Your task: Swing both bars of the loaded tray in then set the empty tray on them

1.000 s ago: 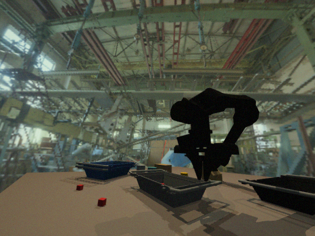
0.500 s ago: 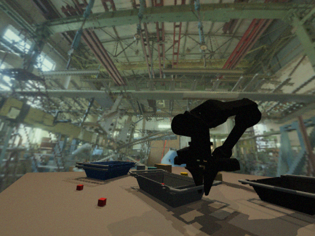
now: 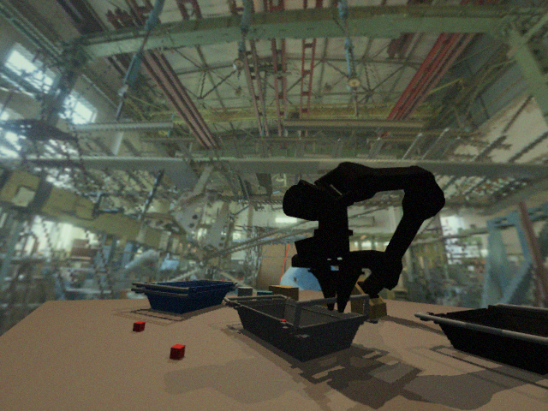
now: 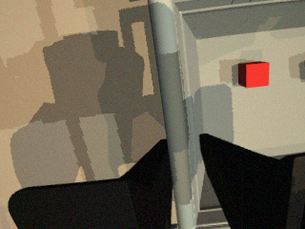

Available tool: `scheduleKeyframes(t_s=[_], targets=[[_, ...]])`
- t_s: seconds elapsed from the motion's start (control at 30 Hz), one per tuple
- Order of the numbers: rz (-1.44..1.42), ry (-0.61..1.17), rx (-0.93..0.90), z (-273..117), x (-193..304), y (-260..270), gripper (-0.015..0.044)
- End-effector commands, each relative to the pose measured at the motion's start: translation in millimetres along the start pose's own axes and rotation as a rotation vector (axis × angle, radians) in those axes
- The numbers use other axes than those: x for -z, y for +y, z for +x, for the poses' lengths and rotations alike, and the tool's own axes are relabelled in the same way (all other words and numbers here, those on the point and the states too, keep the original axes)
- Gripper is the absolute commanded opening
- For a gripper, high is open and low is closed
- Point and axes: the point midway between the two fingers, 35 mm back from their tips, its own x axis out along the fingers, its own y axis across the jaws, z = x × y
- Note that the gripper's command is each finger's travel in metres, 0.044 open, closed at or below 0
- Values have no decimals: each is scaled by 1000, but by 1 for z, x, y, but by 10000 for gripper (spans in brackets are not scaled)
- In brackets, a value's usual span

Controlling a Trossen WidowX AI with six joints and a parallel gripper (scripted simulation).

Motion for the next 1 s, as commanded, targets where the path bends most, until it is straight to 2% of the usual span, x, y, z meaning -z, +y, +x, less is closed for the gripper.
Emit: scheduleKeyframes(t_s=[0.0, 0.27, 0.67, 0.97], targets=[[15, 16, 5, 7, 2, -20, 85], [15, 16, 5, 25, 3, -39, 85], [16, 17, 7, -20, 0, -34, 85], [20, 17, 8, -13, 1, -35, 85]])
